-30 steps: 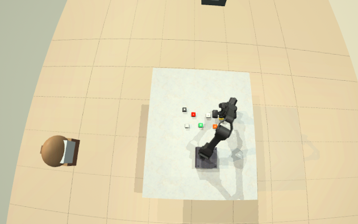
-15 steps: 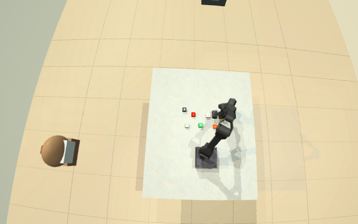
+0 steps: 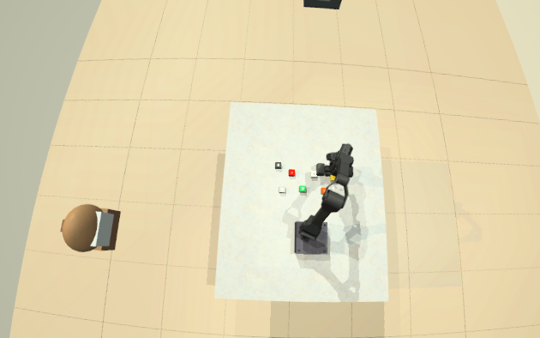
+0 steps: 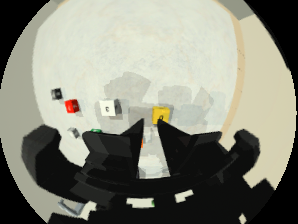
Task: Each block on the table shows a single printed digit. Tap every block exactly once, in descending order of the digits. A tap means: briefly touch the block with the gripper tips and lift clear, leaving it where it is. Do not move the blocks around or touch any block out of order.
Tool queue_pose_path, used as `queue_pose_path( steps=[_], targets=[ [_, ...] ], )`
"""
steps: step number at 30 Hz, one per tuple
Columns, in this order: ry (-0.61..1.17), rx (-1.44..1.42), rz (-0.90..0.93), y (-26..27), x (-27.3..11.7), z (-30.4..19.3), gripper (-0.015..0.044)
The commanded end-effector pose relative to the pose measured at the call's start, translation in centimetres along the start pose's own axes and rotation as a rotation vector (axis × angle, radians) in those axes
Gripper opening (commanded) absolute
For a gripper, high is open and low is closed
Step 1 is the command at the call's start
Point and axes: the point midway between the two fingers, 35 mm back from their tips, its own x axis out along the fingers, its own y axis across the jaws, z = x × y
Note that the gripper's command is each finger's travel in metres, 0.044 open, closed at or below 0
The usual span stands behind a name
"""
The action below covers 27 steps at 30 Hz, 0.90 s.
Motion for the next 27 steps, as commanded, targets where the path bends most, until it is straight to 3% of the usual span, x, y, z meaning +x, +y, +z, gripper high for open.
queue_pose_path(
  steps=[1, 9, 20, 27],
  targets=[
    [-0.01, -0.035, 0.002, 6.3, -1.6, 1.6, 0.0204],
    [-0.018, -0.052, 0.015, 18.8, -4.5, 0.9, 0.04],
    [0.003, -0.021, 0.035, 32.8, -8.0, -6.7, 0.04],
    [0.004, -0.018, 0.036, 33.5, -8.2, -7.4, 0.04]
  ],
)
